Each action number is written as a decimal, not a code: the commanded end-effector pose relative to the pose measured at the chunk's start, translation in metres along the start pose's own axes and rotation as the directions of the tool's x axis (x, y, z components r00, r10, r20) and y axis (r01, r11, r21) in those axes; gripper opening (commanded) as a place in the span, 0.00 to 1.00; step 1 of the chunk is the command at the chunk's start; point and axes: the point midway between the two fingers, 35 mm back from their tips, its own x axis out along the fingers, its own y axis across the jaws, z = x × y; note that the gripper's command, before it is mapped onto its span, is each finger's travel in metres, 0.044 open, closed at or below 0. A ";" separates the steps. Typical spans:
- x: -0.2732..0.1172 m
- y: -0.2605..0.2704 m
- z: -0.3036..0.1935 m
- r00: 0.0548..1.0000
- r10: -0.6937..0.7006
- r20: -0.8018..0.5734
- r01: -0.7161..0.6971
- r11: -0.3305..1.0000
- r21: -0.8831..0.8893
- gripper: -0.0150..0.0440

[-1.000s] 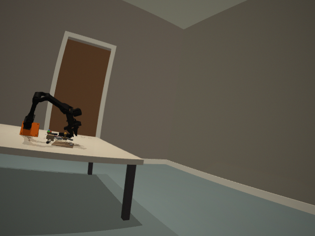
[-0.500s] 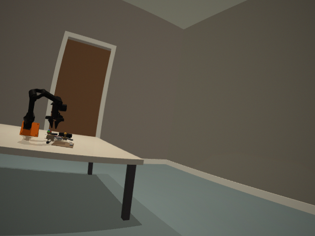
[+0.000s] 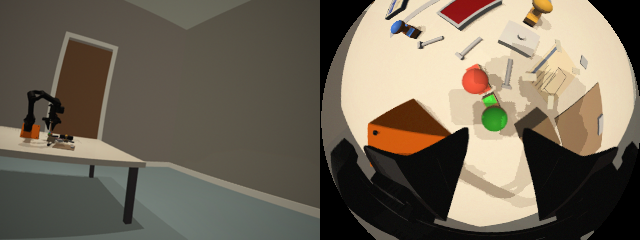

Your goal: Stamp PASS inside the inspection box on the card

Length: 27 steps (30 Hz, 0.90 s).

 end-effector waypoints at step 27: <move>0.049 -0.001 0.000 1.000 -0.002 0.000 0.002 1.000 -0.004 0.64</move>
